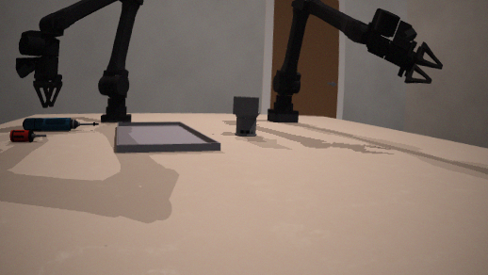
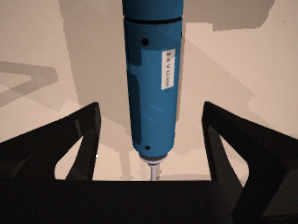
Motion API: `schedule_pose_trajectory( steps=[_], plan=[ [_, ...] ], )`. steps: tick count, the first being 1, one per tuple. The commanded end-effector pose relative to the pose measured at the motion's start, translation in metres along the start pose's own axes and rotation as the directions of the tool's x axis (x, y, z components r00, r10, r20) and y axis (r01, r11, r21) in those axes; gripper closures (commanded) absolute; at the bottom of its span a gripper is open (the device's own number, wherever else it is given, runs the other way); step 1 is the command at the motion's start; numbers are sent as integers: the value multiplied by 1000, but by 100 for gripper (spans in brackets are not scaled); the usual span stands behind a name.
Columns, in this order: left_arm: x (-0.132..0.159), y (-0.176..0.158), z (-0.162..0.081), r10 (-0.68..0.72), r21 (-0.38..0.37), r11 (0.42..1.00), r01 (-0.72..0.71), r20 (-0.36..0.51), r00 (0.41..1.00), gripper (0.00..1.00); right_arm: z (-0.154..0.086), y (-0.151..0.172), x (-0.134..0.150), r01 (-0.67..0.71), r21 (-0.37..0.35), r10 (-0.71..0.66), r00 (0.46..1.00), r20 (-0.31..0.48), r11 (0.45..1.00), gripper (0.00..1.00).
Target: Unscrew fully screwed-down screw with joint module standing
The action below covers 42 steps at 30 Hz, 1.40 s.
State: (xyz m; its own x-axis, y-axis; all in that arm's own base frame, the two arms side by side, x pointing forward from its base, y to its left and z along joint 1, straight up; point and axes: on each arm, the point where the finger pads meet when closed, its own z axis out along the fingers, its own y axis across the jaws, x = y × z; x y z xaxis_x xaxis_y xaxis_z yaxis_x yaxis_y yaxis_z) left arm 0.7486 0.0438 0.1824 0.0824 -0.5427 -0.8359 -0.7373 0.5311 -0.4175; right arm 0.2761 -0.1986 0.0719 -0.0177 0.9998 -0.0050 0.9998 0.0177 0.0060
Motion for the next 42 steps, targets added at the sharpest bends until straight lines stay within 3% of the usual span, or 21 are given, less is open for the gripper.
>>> schedule_pose_trajectory(
  steps=[1, 6, 29, 34, 42],
  plan=[
    [13, -30, -7, -8, 34, 999, 8, -13, 1000, 14, -10, 9, -7, 1, -19, -1, 1000, 14, 1000, 35],
    [3, -21, 4, -12, 15, 1000, 12, -3, 1000, 14, -10, 9, -7, 1, -19, -1, 1000, 14, 1000, 35],
    [6, -24, 0, -10, 21, 1000, 10, -5, 1000, 14, -10, 9, -7, 1, -19, -1, 1000, 14, 1000, 35],
    [6, -24, 0, -10, 21, 1000, 10, -5, 1000, 14, -33, 63, 0, 194, -52, -192, 981, 34, 980, 35],
    [6, -24, 0, -10, 21, 1000, 10, -5, 1000, 14, -58, 125, 10, 421, -88, -416, 906, 74, 903, 35]
  ],
)
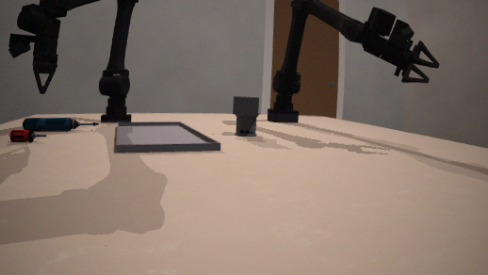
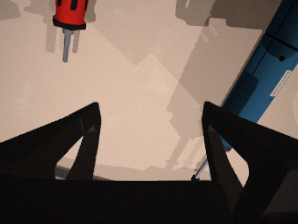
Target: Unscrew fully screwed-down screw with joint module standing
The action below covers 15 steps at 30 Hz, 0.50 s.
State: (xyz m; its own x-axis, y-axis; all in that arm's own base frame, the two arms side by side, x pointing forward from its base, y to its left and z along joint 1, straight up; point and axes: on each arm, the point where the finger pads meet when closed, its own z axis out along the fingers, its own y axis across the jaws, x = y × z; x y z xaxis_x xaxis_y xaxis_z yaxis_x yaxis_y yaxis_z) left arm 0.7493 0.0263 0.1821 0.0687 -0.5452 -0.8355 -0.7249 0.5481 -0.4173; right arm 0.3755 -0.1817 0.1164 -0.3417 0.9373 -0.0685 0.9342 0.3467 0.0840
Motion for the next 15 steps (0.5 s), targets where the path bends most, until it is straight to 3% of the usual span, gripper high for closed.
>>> schedule_pose_trajectory(
  steps=[1, 4, 5, 15],
  plan=[
    [-4, -14, 11, -18, 1, 1000, 18, 6, 1000, 14, -11, 23, -14, 98, -15, -98, 995, 5, 995, 35],
    [-4, -14, 11, -18, 1, 1000, 18, 6, 1000, 14, -11, 16, -21, 76, -12, -76, 997, 7, 997, 35],
    [-4, -14, 11, -18, 1, 1000, 18, 6, 1000, 14, -10, 29, -10, 132, -13, -132, 991, 1, 991, 35],
    [-4, -14, 11, -18, 1, 1000, 18, 6, 1000, 14, -43, 128, -2, 457, -75, -454, 889, 60, 886, 35]
  ],
)
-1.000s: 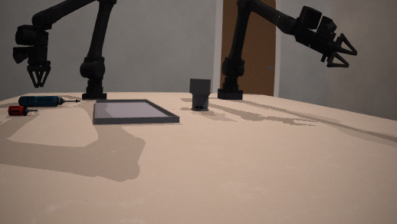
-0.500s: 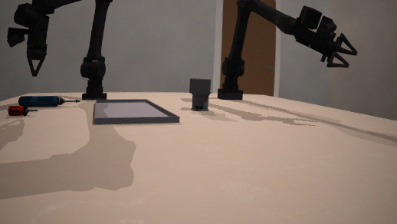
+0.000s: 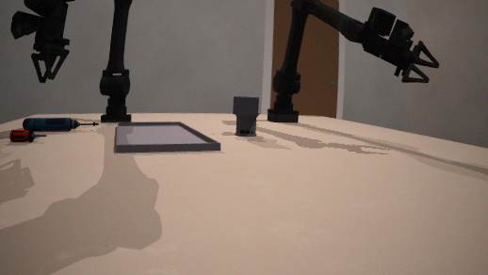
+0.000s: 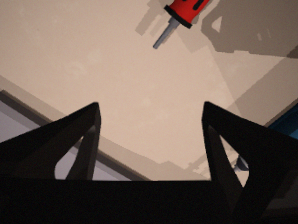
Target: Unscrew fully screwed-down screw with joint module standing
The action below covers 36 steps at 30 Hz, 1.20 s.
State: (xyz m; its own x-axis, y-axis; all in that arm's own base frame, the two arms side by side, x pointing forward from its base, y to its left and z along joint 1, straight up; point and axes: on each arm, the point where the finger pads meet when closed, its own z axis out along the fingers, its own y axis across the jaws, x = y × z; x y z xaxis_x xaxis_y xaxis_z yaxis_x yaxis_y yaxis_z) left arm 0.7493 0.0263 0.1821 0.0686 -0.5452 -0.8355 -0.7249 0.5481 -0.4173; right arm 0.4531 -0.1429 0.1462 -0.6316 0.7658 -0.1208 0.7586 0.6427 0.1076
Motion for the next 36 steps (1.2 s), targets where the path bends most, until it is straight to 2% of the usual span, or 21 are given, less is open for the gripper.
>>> schedule_pose_trajectory(
  steps=[1, 6, 7, 12, 18, 23, 25, 35, 36],
  plan=[
    [-4, -14, 11, -18, 1, 1000, 18, 6, 1000, 14, -20, 45, -25, 166, -33, -165, 986, 30, 986, 35],
    [-4, -14, 11, -18, 1, 1000, 18, 6, 1000, 14, -21, 35, -32, 144, -29, -143, 989, 32, 989, 35],
    [-4, -14, 11, -18, 1, 1000, 18, 6, 1000, 14, -23, 55, -25, 200, -36, -198, 979, 36, 979, 35],
    [-4, -14, 11, -18, 1, 1000, 18, 6, 1000, 14, -36, 105, -23, 364, -63, -360, 931, 65, 929, 35],
    [-4, -14, 11, -18, 1, 1000, 18, 6, 1000, 14, -51, 165, -20, 546, -84, -538, 836, 106, 833, 35],
    [-4, -14, 11, -18, 1, 1000, 18, 6, 1000, 14, -51, 155, -29, 528, -79, -519, 848, 107, 846, 35],
    [-4, -14, 11, -18, 1, 1000, 18, 6, 1000, 14, -56, 185, -13, 602, -88, -591, 797, 123, 794, 35],
    [-4, -14, 11, -18, 1, 1000, 18, 6, 1000, 14, -83, 282, 19, 835, -96, -809, 550, 207, 542, 35],
    [-4, -14, 11, -18, 1, 1000, 18, 6, 1000, 14, -83, 282, 19, 835, -96, -809, 550, 207, 542, 35]
  ],
)
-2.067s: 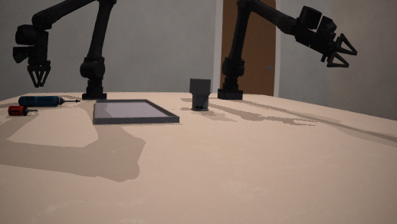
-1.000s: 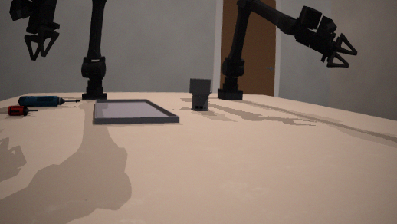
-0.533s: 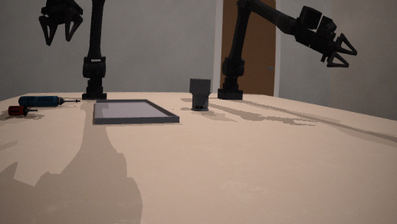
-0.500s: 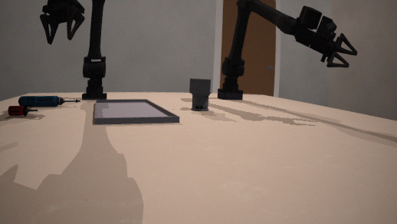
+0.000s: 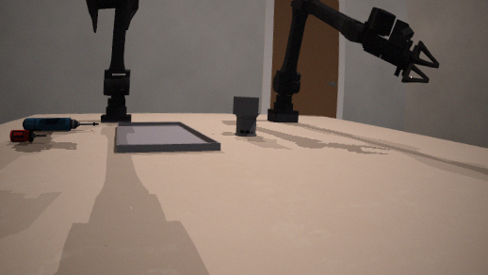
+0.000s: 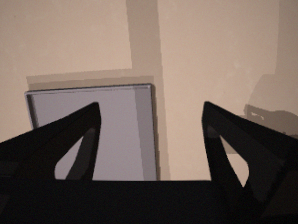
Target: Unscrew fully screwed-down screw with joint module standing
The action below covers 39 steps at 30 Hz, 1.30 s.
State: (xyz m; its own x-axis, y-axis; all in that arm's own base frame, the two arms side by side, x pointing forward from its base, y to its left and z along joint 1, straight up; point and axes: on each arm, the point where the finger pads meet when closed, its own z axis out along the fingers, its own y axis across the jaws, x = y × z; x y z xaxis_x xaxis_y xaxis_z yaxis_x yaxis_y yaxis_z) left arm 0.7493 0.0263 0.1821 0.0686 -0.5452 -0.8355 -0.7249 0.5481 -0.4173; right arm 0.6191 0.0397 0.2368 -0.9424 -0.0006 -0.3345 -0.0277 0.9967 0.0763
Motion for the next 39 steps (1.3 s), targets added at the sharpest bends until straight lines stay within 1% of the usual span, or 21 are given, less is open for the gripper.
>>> schedule_pose_trajectory(
  steps=[1, 2, 4, 5, 6, 11, 16, 21, 22, 24, 28, 33, 38, 39],
  plan=[
    [-4, -14, 11, -18, 1, 1000, 18, 6, 1000, 14, -9, 16, -28, 106, -12, -106, 994, 18, 994, 35],
    [-4, -14, 11, -18, 1, 1000, 18, 6, 1000, 14, -10, 2, -29, 85, -3, -85, 996, 19, 996, 35],
    [-4, -14, 11, -18, 1, 1000, 18, 6, 1000, 14, -10, 2, -29, 85, -3, -85, 996, 19, 996, 35],
    [-4, -14, 11, -18, 1, 1000, 18, 6, 1000, 14, -11, 12, -33, 118, -7, -118, 993, 26, 993, 35],
    [-4, -14, 11, -18, 1, 1000, 18, 6, 1000, 14, -12, 37, -35, 172, -21, -172, 985, 32, 985, 35],
    [-4, -14, 11, -18, 1, 1000, 18, 6, 1000, 14, -18, 89, -52, 335, -44, -332, 941, 71, 941, 35],
    [-4, -14, 11, -18, 1, 1000, 18, 6, 1000, 14, -24, 140, -69, 489, -59, -481, 869, 112, 870, 35],
    [-4, -14, 11, -18, 1, 1000, 18, 6, 1000, 14, -24, 134, -71, 482, -54, -474, 873, 111, 874, 35],
    [-4, -14, 11, -18, 1, 1000, 18, 6, 1000, 14, -26, 136, -74, 500, -51, -492, 863, 119, 865, 35],
    [-4, -14, 11, -18, 1, 1000, 18, 6, 1000, 14, -30, 174, -72, 574, -62, -562, 815, 142, 816, 35],
    [-4, -14, 11, -18, 1, 1000, 18, 6, 1000, 14, -37, 218, -75, 678, -62, -660, 729, 182, 732, 35],
    [-4, -14, 11, -18, 1, 1000, 18, 6, 1000, 14, -46, 273, -78, 790, -53, -762, 605, 230, 611, 35],
    [-4, -14, 11, -18, 1, 1000, 18, 6, 1000, 14, -46, 273, -79, 791, -52, -764, 603, 230, 609, 35],
    [-4, -14, 11, -18, 1, 1000, 18, 6, 1000, 14, -45, 257, -85, 778, -44, -753, 619, 224, 627, 35]
  ],
)
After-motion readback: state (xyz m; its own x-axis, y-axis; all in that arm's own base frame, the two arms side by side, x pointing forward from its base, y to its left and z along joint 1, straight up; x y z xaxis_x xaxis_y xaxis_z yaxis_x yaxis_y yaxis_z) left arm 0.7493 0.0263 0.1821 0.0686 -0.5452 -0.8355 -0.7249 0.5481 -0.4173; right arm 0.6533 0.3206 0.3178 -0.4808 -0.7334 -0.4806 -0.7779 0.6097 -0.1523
